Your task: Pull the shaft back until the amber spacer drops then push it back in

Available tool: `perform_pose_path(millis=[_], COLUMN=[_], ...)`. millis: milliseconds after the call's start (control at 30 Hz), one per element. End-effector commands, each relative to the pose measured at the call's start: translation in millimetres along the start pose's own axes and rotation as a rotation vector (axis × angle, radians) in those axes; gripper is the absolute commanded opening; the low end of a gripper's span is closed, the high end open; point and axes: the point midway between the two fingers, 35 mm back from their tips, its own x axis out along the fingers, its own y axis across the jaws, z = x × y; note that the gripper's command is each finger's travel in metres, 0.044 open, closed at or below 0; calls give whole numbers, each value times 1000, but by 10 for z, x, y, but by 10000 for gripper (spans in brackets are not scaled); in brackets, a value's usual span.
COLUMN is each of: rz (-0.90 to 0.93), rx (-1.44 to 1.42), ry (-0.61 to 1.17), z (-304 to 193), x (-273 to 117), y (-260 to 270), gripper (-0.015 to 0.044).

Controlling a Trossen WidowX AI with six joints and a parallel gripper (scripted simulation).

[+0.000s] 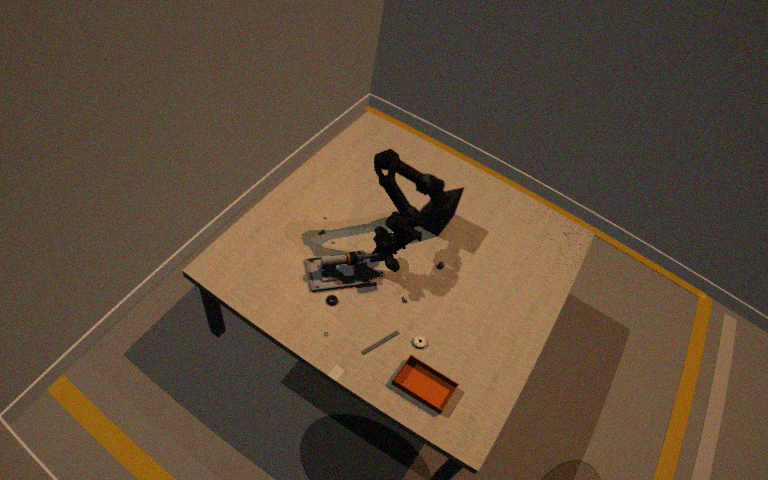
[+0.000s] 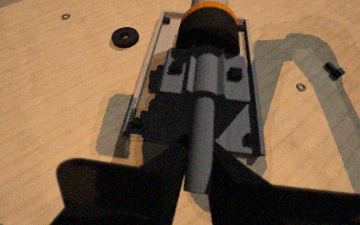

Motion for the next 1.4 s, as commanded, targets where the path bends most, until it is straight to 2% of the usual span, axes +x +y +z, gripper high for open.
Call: perform_pose_path(millis=[0, 1367], rz=[-2, -2], rx=[2, 2], ry=[1, 1], z=[-5, -37], x=[-5, -37], y=[-3, -3], gripper=[0, 0])
